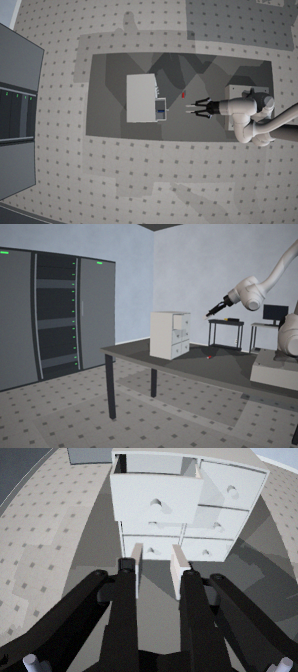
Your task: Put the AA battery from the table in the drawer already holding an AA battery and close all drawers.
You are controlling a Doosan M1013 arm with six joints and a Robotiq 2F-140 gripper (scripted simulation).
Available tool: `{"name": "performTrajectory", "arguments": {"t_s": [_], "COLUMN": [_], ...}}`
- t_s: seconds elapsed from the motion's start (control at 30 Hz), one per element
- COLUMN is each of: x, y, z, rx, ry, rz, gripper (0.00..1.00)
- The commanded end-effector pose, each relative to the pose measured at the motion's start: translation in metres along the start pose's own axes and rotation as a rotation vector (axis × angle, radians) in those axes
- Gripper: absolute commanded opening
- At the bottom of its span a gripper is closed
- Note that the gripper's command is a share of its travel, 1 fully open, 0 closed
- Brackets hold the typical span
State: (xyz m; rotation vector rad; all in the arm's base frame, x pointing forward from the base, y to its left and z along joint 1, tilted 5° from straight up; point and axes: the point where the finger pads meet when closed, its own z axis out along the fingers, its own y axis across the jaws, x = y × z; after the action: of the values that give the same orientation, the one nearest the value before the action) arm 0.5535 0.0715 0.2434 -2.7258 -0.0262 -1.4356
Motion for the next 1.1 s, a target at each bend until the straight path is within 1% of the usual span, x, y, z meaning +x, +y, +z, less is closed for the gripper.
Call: {"name": "performTrajectory", "arguments": {"t_s": [0.0,0.2,0.27,0.33,0.4,0.53,0.67,0.8,0.9,0.97,1.07], "x": [0.000,0.001,0.002,0.003,0.003,0.006,0.009,0.011,0.012,0.012,0.013], "y": [0.002,0.003,0.004,0.004,0.004,0.005,0.006,0.007,0.007,0.007,0.007], "z": [-0.002,-0.008,-0.013,-0.024,-0.024,-0.047,-0.069,-0.086,-0.095,-0.095,-0.101], "rx": [0.043,0.038,0.038,0.037,0.037,0.036,0.026,0.035,0.035,0.035,0.034], "ry": [-0.039,-0.095,-0.139,-0.227,-0.227,-0.432,-0.592,-0.761,-0.840,-0.840,-0.892], "rz": [0.000,-0.001,-0.001,-0.003,-0.003,-0.007,-0.010,-0.013,-0.014,-0.014,-0.015], "gripper": [0.20,0.20,0.20,0.20,0.20,0.20,0.20,0.20,0.20,0.20,0.20]}}
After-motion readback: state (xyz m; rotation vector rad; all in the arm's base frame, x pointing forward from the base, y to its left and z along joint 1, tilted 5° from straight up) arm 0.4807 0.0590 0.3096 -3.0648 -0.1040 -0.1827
